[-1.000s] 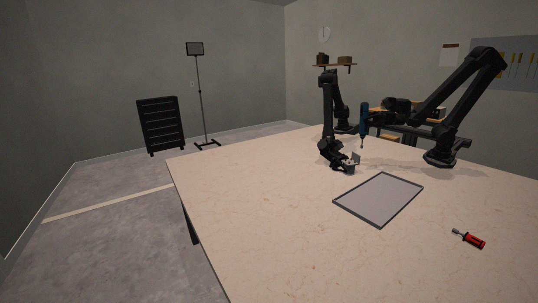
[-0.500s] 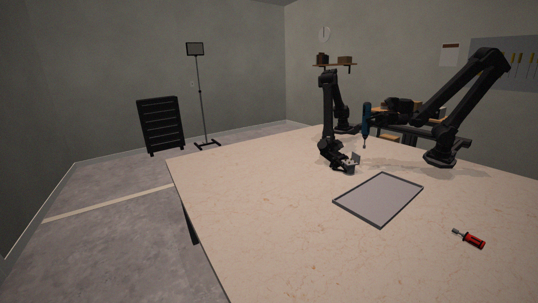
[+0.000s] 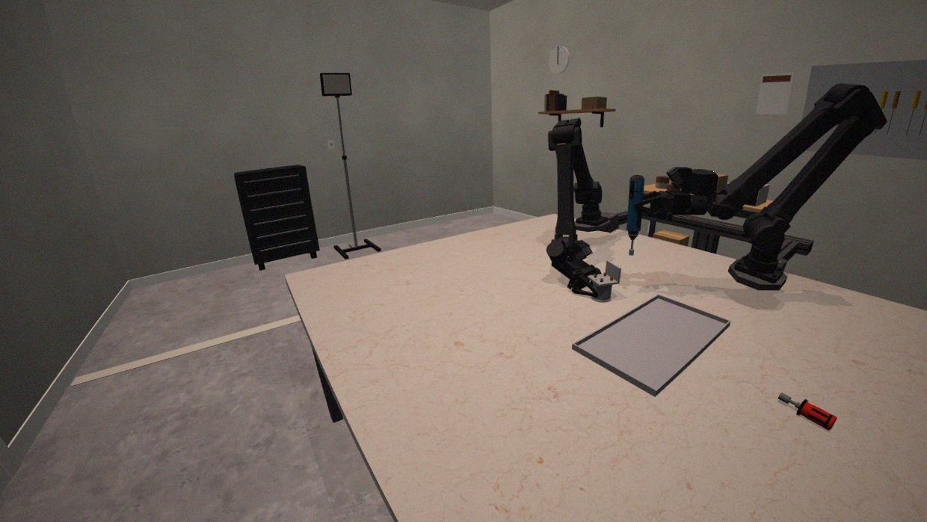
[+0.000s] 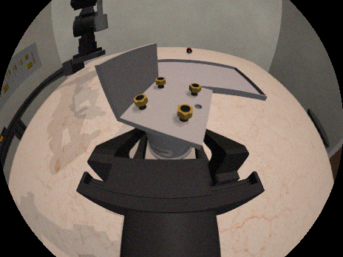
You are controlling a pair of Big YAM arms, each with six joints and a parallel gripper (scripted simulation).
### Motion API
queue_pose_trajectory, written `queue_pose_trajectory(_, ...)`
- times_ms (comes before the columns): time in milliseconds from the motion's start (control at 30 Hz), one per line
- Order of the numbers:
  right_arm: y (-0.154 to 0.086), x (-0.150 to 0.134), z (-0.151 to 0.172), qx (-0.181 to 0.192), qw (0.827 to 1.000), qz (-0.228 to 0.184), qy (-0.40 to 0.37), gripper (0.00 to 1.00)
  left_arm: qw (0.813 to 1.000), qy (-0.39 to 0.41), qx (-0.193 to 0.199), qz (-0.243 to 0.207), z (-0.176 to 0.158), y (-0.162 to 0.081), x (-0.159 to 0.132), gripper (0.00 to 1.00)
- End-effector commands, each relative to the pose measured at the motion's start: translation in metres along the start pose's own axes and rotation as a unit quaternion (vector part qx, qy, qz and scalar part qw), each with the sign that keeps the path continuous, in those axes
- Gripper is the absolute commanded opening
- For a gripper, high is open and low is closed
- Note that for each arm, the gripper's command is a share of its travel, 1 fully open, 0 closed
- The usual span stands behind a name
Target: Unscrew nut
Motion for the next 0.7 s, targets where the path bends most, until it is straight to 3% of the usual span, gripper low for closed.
queue_pose_trajectory(0, 0.002, 0.005, -0.007, -0.005, 1.0, -0.005, -0.011, 0.59, 1.0, 0.005, -0.01, -0.022, -0.006, -0.006, 0.013, 0.42)
queue_pose_trajectory(167, 0.002, 0.005, -0.007, -0.005, 1.0, -0.005, -0.011, 0.59, 1.0, 0.006, -0.009, -0.02, -0.005, -0.012, 0.012, 0.42)
queue_pose_trajectory(267, 0.002, 0.005, -0.007, -0.005, 1.0, -0.005, -0.011, 0.59, 0.999, 0.002, -0.012, -0.046, -0.008, -0.005, 0.027, 0.42)
queue_pose_trajectory(667, 0.002, 0.005, -0.007, -0.005, 1.0, -0.005, -0.011, 0.59, 1.0, 0.005, -0.01, -0.024, -0.005, -0.016, 0.013, 0.42)
Point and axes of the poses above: on each arm, the point where the finger pads meet when closed, its own y axis out along the fingers, its own z axis across the jaws, x = y × z, the point moved 9 cm from there along -y, back along the fingers, and after that the axes turned 14 degrees about -y, right-handed, at the moved point
